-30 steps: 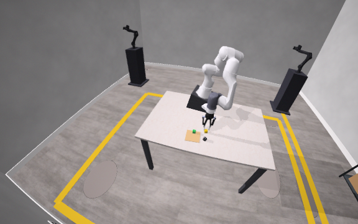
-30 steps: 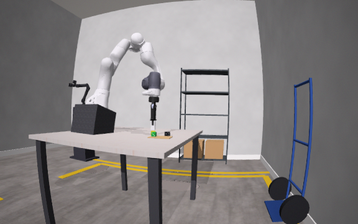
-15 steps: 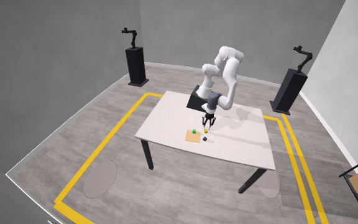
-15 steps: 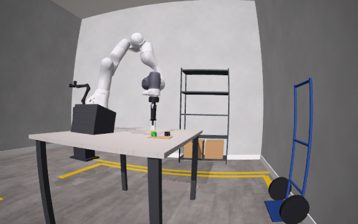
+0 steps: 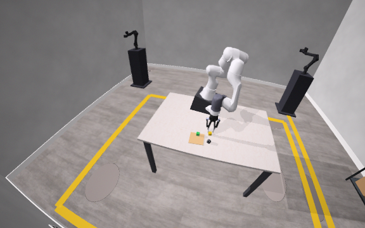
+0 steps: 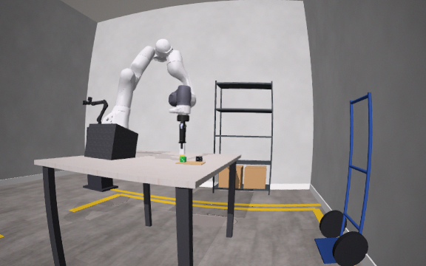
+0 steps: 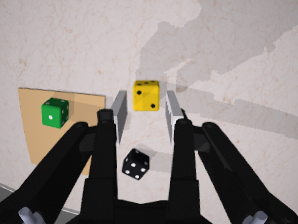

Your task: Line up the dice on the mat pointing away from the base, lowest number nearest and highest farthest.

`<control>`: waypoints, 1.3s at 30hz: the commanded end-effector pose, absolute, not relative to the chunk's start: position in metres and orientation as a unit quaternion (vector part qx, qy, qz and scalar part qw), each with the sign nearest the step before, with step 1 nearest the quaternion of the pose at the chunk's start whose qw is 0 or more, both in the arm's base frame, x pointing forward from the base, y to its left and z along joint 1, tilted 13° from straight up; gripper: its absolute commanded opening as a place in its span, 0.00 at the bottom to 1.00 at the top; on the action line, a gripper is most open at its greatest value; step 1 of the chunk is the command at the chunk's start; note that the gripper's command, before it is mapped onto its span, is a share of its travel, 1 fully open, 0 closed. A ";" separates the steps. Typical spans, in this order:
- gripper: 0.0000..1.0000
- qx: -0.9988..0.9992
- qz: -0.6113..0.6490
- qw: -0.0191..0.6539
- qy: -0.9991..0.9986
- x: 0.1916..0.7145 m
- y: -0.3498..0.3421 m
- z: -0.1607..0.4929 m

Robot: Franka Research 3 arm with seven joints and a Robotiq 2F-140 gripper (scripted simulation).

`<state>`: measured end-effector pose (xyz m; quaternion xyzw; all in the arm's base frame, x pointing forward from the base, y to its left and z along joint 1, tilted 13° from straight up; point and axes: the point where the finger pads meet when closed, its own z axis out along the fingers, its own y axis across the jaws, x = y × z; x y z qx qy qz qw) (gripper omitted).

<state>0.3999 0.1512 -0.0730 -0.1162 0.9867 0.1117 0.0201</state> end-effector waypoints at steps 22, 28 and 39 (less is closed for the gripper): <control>0.28 -0.117 0.111 0.021 0.987 0.401 0.158 -0.106; 0.28 -0.117 0.111 0.021 0.987 0.401 0.159 -0.109; 0.28 -0.117 0.111 0.021 0.987 0.401 0.159 -0.109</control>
